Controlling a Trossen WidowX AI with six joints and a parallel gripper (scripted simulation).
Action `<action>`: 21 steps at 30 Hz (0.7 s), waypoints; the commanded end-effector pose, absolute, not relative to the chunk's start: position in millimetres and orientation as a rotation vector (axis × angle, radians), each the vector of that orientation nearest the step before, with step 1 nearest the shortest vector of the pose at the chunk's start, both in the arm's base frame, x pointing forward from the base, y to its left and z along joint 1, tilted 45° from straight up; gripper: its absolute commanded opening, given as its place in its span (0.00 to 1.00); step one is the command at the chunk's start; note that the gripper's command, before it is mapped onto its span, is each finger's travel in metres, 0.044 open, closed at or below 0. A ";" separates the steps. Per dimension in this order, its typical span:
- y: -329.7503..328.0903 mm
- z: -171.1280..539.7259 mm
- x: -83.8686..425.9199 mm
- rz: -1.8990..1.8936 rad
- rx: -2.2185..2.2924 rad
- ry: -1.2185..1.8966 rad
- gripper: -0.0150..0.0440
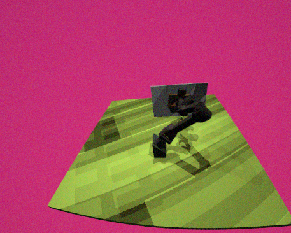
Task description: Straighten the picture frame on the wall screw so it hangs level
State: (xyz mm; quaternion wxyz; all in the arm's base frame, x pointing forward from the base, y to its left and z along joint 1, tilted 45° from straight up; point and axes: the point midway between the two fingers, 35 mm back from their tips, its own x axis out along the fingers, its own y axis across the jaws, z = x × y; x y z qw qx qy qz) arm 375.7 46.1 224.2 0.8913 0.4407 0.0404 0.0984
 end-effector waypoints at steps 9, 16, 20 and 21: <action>45.7 224.9 376.0 0.202 0.910 0.079 0.69; 45.5 225.3 376.2 0.202 0.910 0.079 0.69; 45.5 225.3 376.2 0.202 0.910 0.079 0.63; 45.5 225.3 376.2 0.202 0.910 0.079 0.62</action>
